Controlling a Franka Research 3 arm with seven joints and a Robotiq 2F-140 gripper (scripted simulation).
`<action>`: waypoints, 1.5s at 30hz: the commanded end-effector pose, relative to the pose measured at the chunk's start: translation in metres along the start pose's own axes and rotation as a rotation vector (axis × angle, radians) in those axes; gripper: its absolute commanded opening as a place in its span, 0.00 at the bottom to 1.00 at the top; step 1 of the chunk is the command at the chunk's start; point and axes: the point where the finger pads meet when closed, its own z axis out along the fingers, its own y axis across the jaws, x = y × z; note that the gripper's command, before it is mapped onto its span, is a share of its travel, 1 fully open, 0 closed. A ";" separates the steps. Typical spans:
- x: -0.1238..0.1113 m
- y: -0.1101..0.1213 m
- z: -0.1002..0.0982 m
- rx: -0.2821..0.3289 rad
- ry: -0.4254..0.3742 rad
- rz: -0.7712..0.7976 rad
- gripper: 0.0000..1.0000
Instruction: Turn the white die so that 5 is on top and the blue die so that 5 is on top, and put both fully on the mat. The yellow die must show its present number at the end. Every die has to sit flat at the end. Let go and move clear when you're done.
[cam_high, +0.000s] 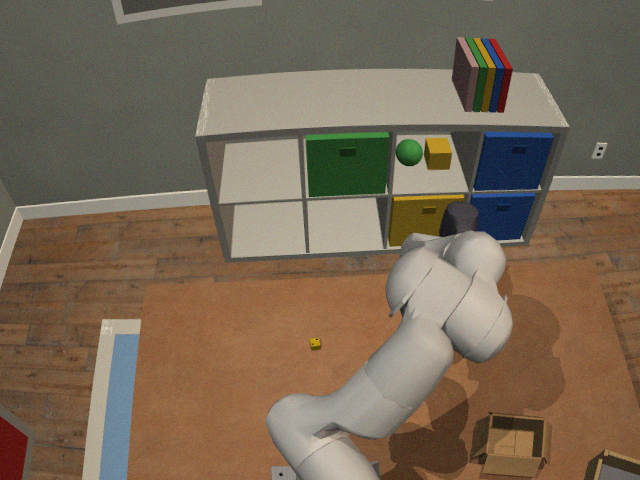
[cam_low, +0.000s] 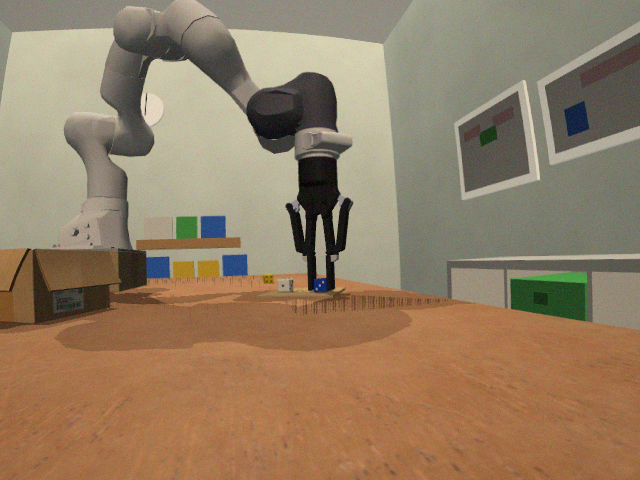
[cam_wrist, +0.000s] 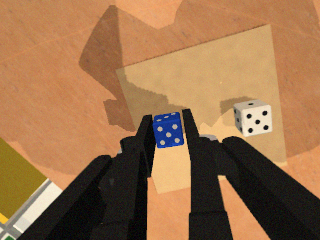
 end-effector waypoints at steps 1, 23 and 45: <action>0.000 -0.001 0.000 0.004 0.000 0.004 0.28; 0.000 -0.001 -0.007 0.004 0.000 0.004 0.32; 0.000 -0.001 -0.086 0.004 0.000 0.004 0.32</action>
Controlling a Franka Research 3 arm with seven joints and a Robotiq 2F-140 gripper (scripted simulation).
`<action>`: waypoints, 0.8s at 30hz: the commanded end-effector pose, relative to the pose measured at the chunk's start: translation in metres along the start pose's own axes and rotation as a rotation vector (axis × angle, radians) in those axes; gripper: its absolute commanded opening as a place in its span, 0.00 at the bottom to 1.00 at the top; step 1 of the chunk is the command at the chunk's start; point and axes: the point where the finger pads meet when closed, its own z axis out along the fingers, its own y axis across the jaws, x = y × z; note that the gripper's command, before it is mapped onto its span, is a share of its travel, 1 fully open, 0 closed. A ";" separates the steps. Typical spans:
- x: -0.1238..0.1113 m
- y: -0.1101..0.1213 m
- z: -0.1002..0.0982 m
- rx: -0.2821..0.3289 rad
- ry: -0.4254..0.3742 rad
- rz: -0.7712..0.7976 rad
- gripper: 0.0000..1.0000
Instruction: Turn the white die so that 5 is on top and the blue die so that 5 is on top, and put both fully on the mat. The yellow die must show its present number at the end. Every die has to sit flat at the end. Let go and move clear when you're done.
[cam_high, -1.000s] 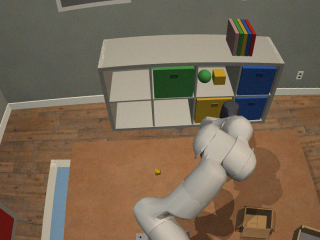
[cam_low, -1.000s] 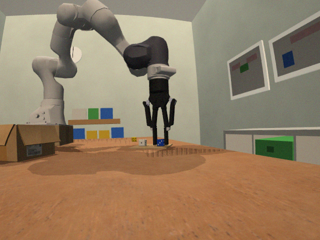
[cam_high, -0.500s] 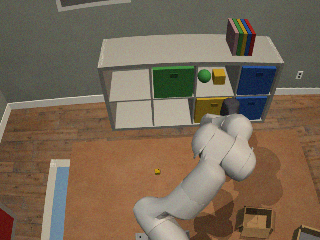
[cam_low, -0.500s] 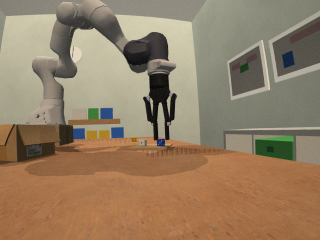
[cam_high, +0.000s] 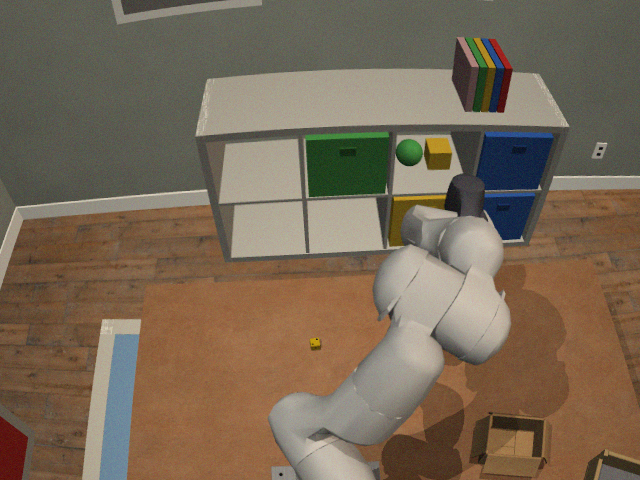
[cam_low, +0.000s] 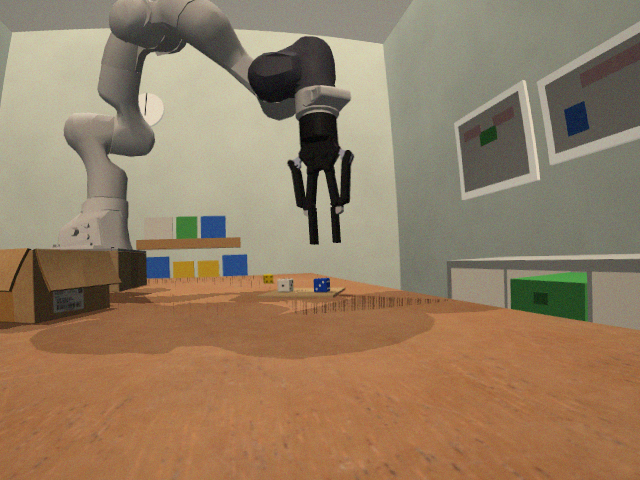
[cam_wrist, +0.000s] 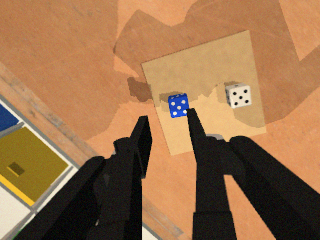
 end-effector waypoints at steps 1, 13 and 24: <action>0.000 0.009 -0.001 -0.025 -0.002 -0.014 0.32; 0.000 0.009 -0.003 -0.025 -0.002 -0.014 1.00; 0.000 0.009 -0.003 -0.025 -0.002 -0.014 1.00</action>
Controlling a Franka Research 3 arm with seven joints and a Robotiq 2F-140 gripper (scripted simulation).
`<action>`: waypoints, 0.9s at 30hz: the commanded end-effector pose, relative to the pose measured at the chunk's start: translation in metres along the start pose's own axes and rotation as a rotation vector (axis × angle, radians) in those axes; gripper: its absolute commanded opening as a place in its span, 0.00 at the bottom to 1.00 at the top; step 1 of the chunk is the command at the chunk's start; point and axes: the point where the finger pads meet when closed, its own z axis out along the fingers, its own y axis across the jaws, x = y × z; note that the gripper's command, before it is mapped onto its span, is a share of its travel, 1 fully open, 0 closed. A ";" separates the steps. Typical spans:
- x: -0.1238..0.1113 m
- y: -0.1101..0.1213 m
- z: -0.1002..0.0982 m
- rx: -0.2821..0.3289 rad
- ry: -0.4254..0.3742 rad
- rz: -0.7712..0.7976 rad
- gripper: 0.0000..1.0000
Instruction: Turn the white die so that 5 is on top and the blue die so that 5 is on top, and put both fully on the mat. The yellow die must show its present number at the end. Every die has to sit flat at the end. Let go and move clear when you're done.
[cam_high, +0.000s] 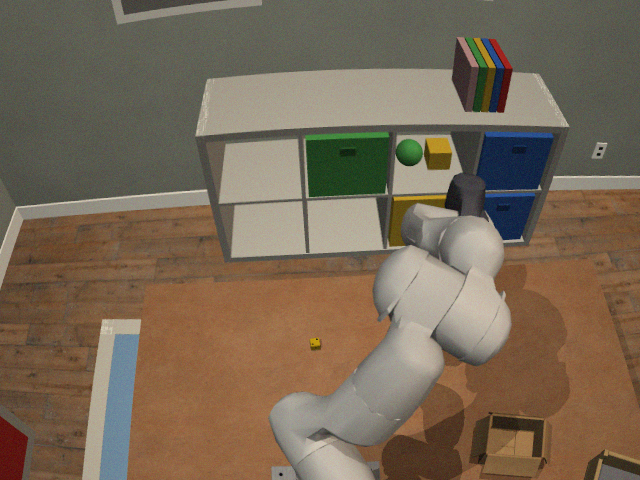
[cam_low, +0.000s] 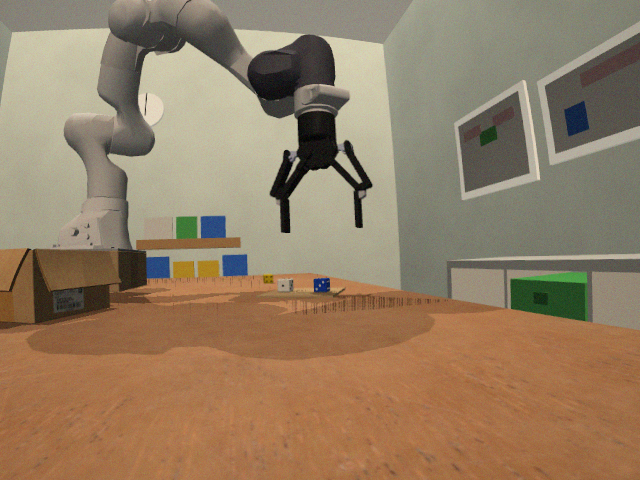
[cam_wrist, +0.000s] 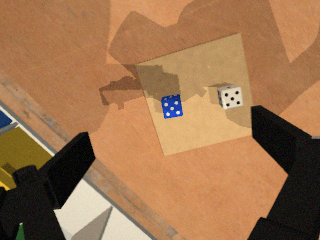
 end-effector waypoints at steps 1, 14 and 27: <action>-0.001 0.002 0.000 -0.005 -0.001 -0.005 1.00; -0.001 0.002 -0.017 -0.005 -0.001 -0.005 1.00; -0.001 0.002 -0.061 -0.005 -0.001 -0.005 1.00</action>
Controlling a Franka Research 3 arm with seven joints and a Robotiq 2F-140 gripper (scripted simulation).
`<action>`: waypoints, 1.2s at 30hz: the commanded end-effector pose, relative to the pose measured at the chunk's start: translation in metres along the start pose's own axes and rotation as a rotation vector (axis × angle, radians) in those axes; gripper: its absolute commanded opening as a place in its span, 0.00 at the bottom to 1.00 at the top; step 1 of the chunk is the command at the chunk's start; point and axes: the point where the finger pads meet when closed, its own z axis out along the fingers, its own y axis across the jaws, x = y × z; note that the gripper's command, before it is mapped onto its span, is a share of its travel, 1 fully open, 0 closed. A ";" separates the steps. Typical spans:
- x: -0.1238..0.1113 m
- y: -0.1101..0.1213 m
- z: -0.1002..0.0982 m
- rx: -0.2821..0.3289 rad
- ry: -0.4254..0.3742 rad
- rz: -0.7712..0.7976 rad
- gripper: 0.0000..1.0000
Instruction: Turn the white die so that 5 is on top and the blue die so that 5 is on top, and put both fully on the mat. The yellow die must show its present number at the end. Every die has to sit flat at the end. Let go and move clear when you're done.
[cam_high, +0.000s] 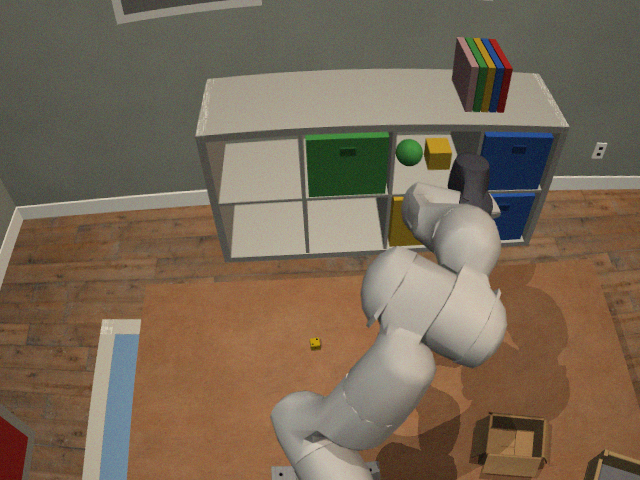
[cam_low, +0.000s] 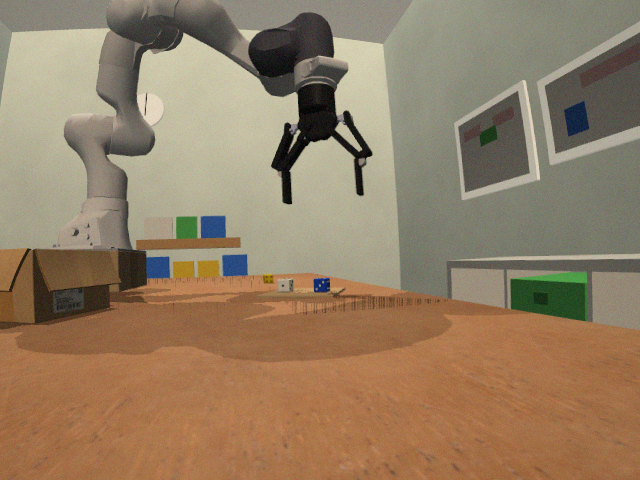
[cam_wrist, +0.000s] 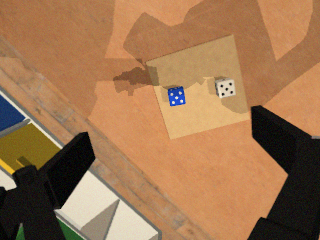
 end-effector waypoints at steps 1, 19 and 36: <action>0.000 0.007 -0.005 -0.021 -0.003 -0.013 1.00; 0.000 0.007 -0.011 -0.021 -0.003 -0.013 1.00; 0.000 0.007 -0.011 -0.021 -0.003 -0.013 1.00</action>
